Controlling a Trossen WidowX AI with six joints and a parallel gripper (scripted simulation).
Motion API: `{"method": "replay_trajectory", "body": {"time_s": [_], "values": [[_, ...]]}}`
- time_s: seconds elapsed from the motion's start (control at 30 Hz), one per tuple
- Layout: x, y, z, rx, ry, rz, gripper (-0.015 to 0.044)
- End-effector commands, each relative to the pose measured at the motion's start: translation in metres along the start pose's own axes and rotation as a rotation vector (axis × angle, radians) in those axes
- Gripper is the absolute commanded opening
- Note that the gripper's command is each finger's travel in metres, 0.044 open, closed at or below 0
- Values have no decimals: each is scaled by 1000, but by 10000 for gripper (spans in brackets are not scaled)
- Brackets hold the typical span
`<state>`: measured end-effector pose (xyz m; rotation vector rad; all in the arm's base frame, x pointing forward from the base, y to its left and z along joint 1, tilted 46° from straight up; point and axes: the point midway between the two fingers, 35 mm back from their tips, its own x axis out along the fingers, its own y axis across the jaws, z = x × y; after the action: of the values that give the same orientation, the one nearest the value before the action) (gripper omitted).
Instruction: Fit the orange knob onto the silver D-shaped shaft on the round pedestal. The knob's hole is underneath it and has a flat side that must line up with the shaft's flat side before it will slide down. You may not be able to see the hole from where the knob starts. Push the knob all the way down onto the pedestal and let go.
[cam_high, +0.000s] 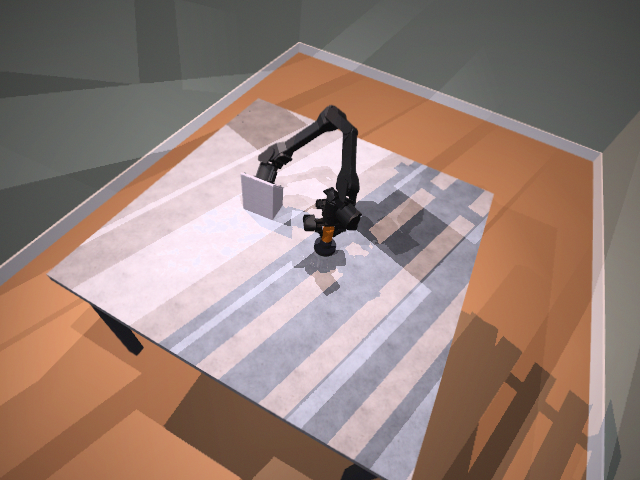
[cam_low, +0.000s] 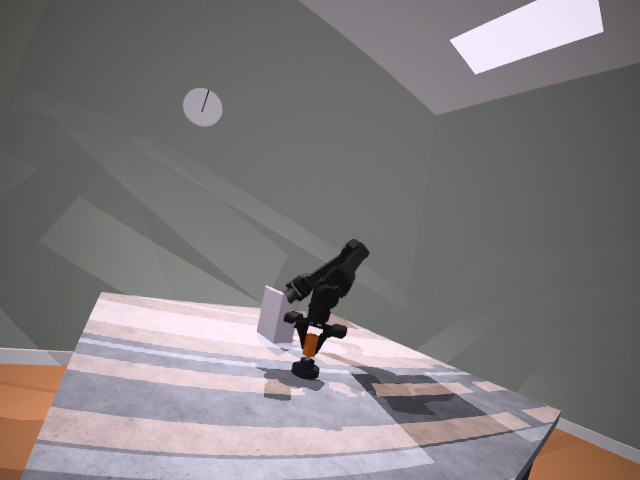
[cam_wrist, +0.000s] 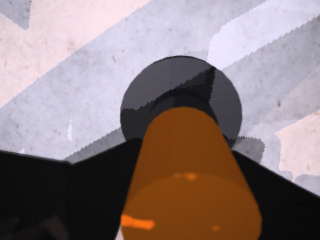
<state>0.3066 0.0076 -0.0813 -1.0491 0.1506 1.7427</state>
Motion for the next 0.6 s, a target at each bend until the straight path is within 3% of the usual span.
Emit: {"method": "replay_trajectory", "body": {"time_s": [0.0,0.57], "values": [[1,-1,-1,-12,5,-5,0],[-5,0,0,-100,5,-4,0]]}}
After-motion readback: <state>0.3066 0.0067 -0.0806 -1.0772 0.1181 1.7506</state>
